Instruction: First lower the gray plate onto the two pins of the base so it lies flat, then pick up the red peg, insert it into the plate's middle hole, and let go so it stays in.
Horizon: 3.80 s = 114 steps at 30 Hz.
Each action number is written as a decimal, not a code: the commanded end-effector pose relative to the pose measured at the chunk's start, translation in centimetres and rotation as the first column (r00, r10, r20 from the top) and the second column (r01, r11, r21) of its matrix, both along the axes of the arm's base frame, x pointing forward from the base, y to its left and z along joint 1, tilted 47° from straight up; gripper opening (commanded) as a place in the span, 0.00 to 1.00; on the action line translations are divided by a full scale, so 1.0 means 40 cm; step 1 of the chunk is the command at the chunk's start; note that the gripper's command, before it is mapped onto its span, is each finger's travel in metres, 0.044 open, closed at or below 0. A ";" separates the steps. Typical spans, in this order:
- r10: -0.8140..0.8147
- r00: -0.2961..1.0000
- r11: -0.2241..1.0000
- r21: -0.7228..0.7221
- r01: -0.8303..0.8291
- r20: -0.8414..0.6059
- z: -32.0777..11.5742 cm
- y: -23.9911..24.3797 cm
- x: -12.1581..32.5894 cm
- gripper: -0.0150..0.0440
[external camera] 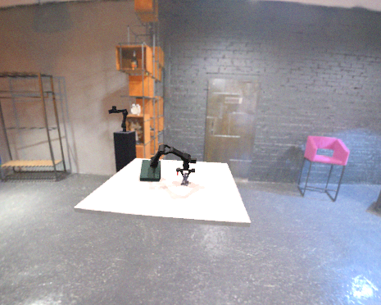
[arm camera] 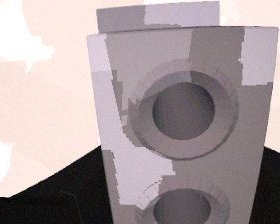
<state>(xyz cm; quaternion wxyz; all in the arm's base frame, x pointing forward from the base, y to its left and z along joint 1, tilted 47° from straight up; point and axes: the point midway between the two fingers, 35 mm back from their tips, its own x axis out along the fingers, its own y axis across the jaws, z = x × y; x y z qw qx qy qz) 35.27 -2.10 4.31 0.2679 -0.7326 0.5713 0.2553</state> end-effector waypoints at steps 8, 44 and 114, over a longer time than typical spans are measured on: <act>0.000 1.000 1.000 -0.008 -0.001 -0.008 -0.023 -0.024 0.002 0.25; 0.000 1.000 1.000 -0.005 0.000 -0.001 -0.047 -0.052 0.014 0.92; -0.609 -0.790 0.034 0.998 0.053 0.063 -0.252 0.448 -0.354 1.00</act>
